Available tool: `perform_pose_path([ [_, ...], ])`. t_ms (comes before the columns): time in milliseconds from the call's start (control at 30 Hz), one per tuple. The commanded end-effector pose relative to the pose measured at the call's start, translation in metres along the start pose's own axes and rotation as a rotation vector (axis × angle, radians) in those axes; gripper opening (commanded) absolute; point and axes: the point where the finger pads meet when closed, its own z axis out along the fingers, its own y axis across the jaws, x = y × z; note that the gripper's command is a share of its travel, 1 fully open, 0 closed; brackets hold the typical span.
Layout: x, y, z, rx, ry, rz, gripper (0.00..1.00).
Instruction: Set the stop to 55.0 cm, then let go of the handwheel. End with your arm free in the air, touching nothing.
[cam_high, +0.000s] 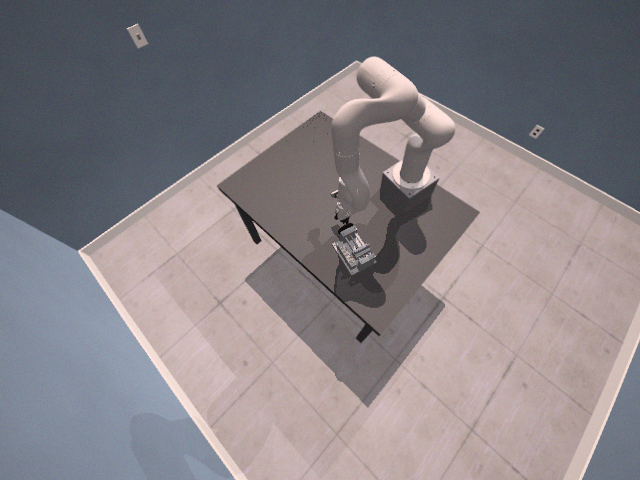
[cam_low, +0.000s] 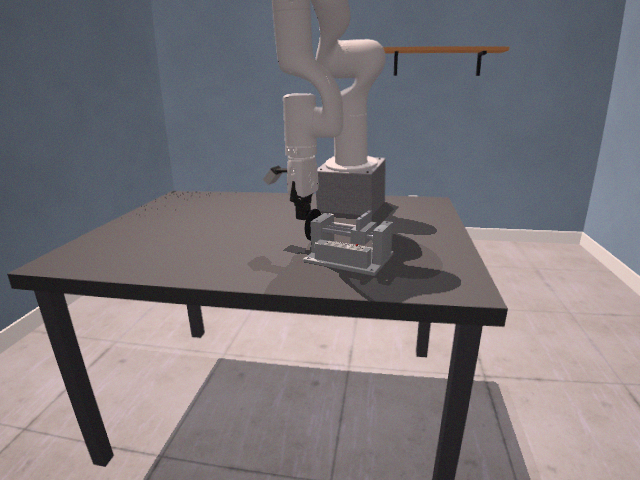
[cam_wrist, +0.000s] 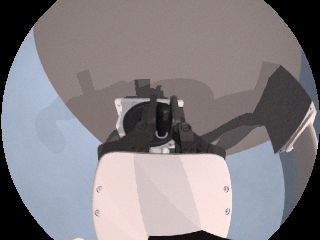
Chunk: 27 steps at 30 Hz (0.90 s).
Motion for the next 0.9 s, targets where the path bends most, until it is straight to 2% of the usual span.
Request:
perform_pose_path([
  [0,-0.0001,-0.0016,-0.0005,0.003,0.000,0.000,0.06],
  [867,-0.0001,-0.0075,-0.0027,0.003,0.000,0.000,0.06],
])
